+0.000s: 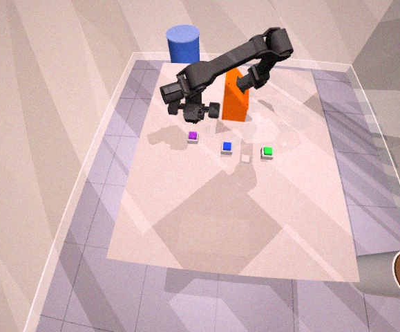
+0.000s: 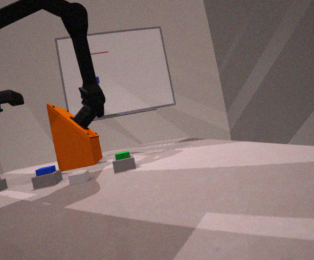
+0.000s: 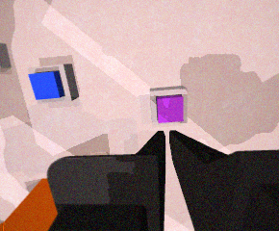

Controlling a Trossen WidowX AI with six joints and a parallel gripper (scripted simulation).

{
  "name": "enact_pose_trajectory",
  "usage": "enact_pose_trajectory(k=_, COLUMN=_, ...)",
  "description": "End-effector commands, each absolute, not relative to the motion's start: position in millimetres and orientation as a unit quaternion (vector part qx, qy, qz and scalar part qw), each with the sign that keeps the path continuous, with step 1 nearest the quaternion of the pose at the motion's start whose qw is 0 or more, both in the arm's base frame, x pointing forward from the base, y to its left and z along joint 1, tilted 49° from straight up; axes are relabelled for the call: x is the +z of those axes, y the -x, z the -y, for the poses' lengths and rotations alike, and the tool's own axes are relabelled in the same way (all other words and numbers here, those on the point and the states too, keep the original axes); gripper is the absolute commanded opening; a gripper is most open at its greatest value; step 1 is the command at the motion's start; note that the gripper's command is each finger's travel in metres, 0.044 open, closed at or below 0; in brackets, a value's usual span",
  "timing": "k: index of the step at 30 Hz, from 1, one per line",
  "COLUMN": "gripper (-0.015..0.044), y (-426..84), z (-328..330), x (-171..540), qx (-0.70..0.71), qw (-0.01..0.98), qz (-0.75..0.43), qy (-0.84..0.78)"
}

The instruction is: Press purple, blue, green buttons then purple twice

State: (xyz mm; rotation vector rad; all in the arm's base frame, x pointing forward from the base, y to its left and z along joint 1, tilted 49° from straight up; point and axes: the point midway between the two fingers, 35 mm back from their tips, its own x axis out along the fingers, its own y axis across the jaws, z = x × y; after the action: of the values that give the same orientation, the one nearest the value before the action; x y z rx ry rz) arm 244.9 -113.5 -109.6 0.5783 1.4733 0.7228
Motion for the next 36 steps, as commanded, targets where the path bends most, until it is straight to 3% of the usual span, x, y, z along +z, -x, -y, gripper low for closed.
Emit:
enact_pose_trajectory(k=1, gripper=0.0020, y=-236, z=122, x=-125, qx=0.329, qw=0.647, qz=-0.642, qy=-0.248)
enact_pose_trajectory(k=10, gripper=0.0020, y=-234, z=75, x=-166, qx=0.330, qw=0.647, qz=-0.641, qy=-0.249)
enact_pose_trajectory(k=36, gripper=0.0020, y=-232, z=50, x=-188, qx=0.331, qw=0.647, qz=-0.640, qy=-0.249)
